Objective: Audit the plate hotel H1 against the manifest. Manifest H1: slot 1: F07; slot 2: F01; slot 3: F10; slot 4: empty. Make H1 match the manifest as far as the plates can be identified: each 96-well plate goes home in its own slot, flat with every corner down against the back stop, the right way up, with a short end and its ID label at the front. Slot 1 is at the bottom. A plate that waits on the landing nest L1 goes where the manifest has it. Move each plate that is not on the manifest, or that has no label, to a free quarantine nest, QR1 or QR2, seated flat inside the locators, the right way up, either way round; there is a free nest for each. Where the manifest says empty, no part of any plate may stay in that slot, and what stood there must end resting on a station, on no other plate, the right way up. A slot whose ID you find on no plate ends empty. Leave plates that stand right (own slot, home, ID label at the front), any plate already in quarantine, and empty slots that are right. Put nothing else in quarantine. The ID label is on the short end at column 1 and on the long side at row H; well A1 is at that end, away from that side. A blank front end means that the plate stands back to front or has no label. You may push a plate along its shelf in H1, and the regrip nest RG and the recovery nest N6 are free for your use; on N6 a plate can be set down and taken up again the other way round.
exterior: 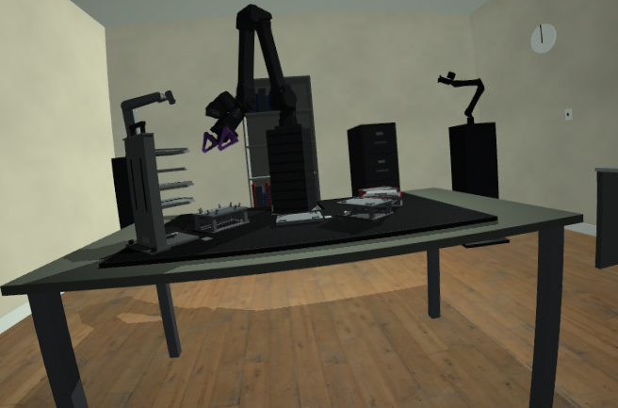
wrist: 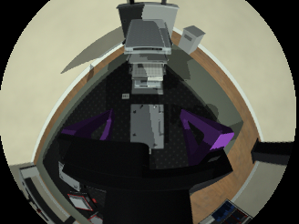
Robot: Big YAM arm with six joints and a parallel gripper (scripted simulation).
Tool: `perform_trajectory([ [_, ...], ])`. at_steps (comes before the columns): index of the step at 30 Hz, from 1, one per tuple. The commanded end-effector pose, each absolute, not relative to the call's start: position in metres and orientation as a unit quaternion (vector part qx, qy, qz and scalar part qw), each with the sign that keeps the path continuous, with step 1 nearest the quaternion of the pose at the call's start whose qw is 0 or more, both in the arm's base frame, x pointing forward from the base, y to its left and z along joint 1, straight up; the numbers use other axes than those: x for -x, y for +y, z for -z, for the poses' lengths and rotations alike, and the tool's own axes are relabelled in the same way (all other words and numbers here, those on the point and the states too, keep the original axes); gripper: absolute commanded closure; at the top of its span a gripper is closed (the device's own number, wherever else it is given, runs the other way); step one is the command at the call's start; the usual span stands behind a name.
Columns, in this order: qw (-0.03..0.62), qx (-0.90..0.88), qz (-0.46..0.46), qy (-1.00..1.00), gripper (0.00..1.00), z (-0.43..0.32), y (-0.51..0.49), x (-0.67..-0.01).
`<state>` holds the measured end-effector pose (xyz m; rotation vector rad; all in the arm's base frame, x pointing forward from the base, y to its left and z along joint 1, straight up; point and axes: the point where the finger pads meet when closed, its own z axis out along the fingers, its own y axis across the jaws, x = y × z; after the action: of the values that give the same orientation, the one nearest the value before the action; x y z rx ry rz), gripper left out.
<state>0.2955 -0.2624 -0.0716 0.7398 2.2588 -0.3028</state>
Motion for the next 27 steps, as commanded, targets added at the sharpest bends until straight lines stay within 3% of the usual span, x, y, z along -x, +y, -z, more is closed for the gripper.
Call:
perform_trajectory([
  [1, 0.370, -0.289, 0.117, 0.875, 0.00, 0.069, -0.269, -0.308],
  [27, 0.370, -0.288, 0.117, 0.875, 0.00, 0.069, -0.286, -0.334],
])
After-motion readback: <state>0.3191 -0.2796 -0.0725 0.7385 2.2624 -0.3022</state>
